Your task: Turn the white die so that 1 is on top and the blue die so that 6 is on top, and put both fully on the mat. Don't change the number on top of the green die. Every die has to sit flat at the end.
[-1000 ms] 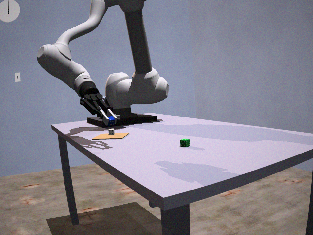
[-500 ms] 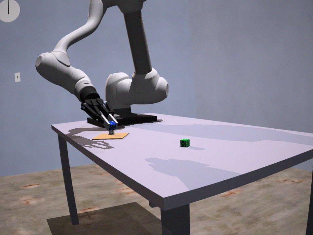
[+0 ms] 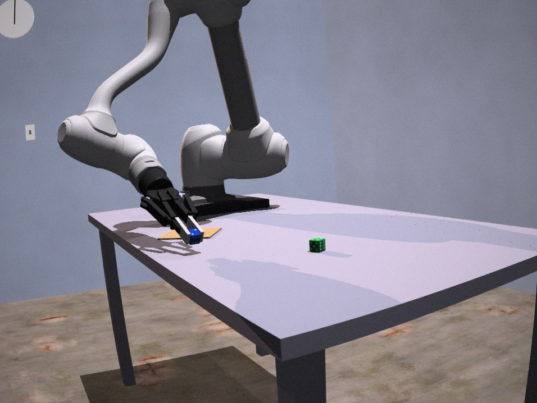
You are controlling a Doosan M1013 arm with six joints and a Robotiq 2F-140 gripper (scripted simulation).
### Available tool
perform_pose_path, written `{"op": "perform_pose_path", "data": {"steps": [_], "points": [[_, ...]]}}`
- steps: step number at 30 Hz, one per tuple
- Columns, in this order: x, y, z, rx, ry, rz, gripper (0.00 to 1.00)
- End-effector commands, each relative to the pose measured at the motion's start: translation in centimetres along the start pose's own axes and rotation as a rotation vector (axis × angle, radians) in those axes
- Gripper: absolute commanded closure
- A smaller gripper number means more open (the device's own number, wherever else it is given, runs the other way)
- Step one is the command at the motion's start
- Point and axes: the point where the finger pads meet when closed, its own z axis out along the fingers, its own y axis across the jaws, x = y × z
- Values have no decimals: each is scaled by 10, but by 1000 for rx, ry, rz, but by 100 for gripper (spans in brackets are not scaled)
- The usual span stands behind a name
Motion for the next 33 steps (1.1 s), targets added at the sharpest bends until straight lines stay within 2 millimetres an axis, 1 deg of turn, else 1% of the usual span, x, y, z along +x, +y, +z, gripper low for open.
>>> {"op": "perform_pose_path", "data": {"steps": [1,7,33], "points": [[3,0,2,0,-1,0,79],[8,0,5,0,-1,0,79],[8,0,5,0,-1,0,79]]}}
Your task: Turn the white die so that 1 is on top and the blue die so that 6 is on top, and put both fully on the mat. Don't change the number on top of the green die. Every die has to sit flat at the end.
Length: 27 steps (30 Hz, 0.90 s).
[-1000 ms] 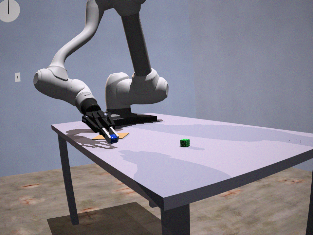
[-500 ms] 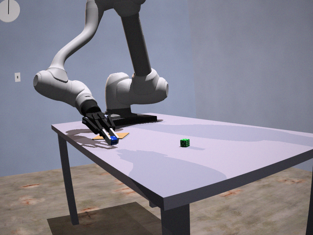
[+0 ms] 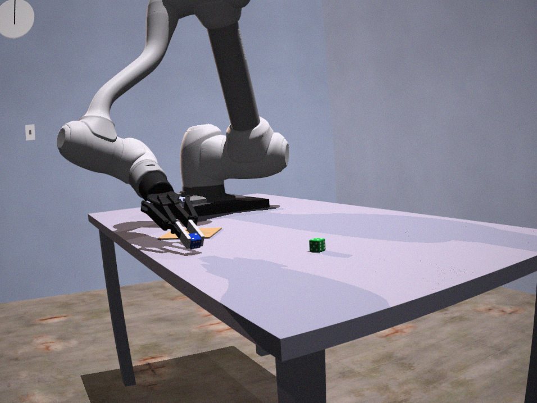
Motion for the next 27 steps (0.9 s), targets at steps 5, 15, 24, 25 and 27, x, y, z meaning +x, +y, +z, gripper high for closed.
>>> {"op": "perform_pose_path", "data": {"steps": [5,15,24,25,27], "points": [[0,0,0,0,0,0,79],[0,0,0,0,0,0,79],[3,0,2,0,0,0,79],[4,0,2,0,0,0,79],[5,0,3,0,0,0,79]]}}
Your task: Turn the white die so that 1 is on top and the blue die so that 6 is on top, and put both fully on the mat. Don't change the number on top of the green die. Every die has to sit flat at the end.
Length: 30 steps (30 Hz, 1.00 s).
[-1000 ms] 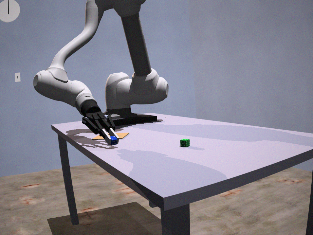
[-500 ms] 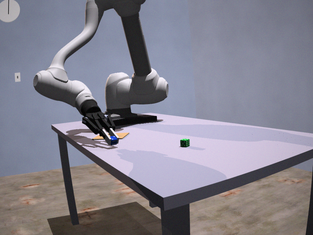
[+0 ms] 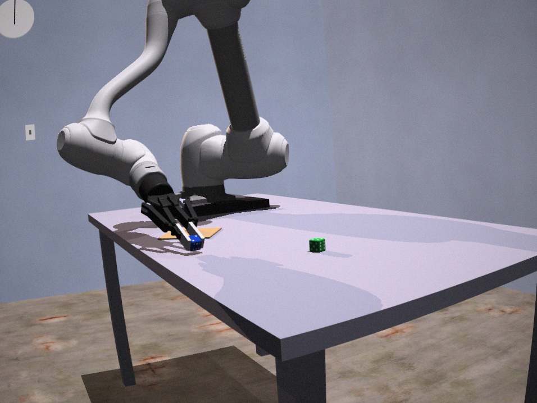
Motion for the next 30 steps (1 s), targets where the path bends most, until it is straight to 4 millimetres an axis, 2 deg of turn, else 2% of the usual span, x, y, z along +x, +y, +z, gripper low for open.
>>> {"op": "perform_pose_path", "data": {"steps": [1,30], "points": [[2,0,1,0,0,0,79],[6,0,3,0,0,0,79]]}}
